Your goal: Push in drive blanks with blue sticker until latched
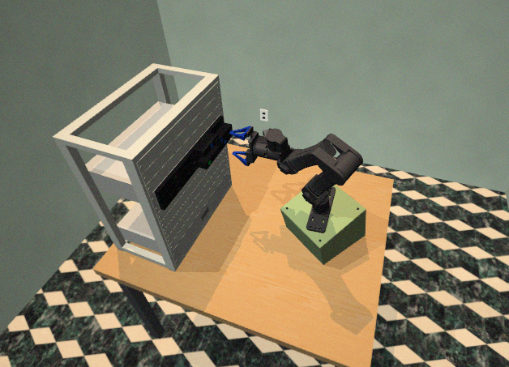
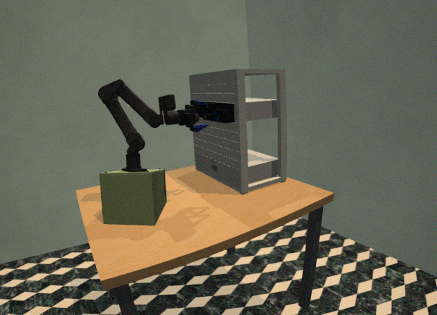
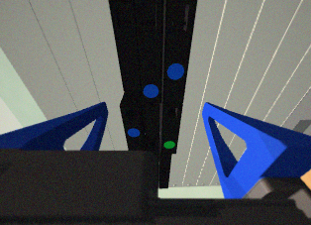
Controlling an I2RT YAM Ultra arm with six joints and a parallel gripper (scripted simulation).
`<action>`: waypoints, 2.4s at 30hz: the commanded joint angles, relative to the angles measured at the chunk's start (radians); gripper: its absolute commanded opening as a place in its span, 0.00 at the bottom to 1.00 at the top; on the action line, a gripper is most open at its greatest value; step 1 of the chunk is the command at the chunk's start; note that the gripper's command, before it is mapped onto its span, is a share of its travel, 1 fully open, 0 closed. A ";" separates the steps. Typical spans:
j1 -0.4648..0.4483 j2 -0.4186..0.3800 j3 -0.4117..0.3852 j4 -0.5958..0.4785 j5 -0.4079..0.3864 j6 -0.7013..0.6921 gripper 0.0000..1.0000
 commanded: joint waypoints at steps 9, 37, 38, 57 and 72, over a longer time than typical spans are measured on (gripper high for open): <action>-0.014 0.012 0.003 0.035 -0.001 -0.006 0.00; -0.014 0.011 0.003 0.035 -0.001 -0.006 0.00; -0.013 0.005 0.003 0.034 0.001 -0.006 0.00; 0.199 -0.324 0.033 -0.289 0.183 -0.028 0.00; 0.424 -0.479 0.097 -0.528 0.416 -0.063 0.00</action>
